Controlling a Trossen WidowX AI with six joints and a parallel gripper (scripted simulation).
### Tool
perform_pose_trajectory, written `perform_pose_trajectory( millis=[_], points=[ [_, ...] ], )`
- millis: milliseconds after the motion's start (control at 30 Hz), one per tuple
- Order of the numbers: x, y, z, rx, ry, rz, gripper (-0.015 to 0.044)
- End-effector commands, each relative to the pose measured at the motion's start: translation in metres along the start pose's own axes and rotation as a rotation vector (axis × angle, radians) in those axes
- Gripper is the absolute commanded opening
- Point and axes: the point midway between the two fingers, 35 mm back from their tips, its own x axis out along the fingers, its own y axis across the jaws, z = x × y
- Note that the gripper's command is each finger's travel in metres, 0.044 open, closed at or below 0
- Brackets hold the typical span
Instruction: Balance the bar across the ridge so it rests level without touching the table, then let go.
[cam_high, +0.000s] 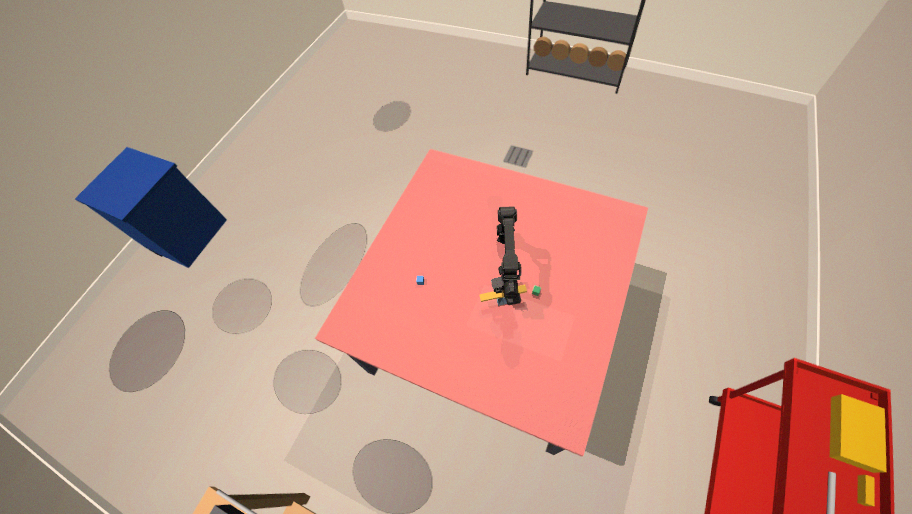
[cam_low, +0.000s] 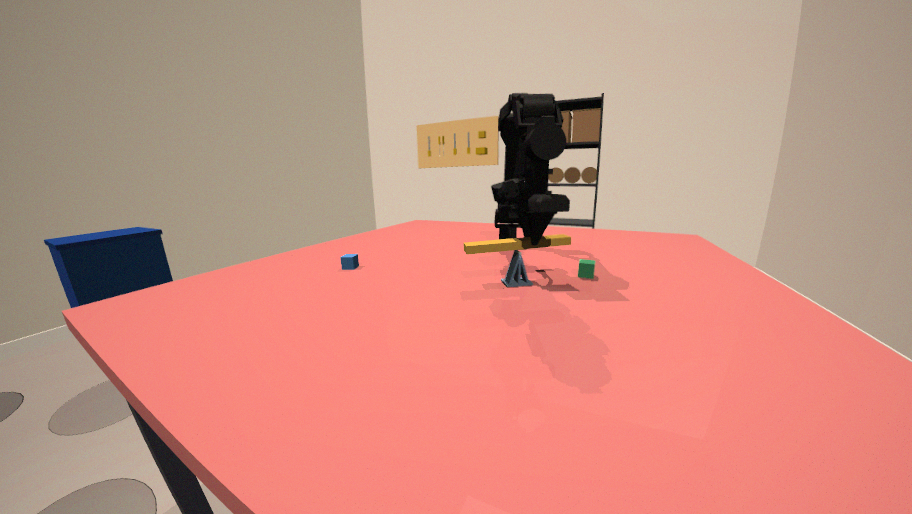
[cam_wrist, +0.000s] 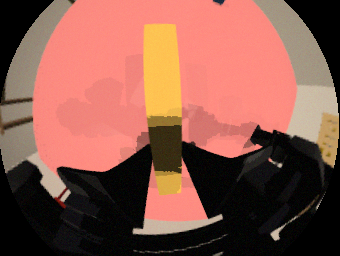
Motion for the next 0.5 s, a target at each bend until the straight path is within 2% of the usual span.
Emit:
perform_pose_trajectory(
  millis=[0,467],
  points=[
    [0.0009,0.0003,0.0002,0.003,-0.001,0.000,0.0000],
    [0.0020,0.0003,0.0003,0.003,-0.001,0.000,0.0000]
  ],
)
